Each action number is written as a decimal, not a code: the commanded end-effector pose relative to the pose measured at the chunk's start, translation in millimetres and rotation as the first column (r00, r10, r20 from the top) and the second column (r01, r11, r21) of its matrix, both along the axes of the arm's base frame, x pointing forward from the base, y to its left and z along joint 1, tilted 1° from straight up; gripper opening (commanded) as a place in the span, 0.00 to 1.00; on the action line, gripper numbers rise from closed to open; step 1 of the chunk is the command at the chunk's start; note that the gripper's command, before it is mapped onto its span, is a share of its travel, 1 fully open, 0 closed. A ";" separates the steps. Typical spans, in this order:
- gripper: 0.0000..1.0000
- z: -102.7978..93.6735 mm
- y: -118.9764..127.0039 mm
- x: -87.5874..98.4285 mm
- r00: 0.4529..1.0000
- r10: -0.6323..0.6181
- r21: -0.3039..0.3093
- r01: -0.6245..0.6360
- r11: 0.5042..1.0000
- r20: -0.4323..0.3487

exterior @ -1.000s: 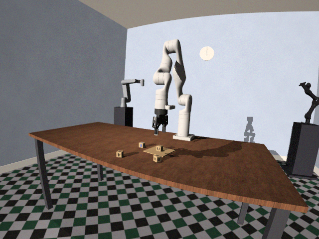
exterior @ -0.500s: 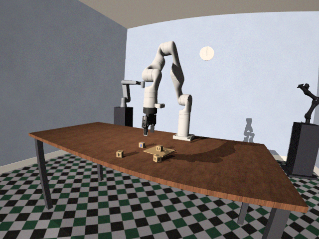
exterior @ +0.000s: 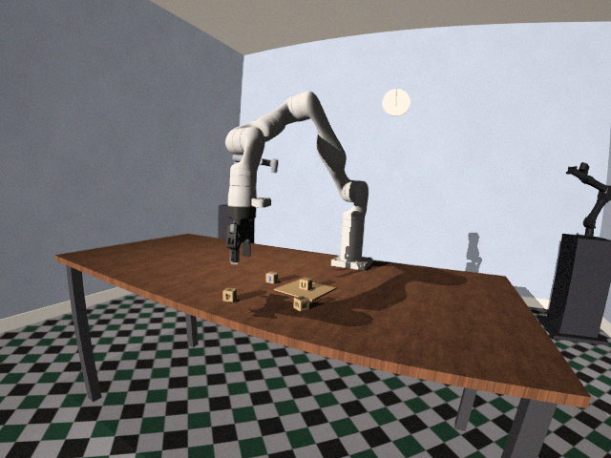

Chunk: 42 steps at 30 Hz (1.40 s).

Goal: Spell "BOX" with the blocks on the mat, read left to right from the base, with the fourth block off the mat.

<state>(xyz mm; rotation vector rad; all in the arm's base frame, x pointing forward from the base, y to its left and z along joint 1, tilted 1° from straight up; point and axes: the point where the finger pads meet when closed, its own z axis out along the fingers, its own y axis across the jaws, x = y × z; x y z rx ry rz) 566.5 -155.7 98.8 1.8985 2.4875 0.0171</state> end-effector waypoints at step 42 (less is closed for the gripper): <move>0.67 -12.1 -25.1 16.8 1.000 0.010 0.007 -0.010 1.000 -0.009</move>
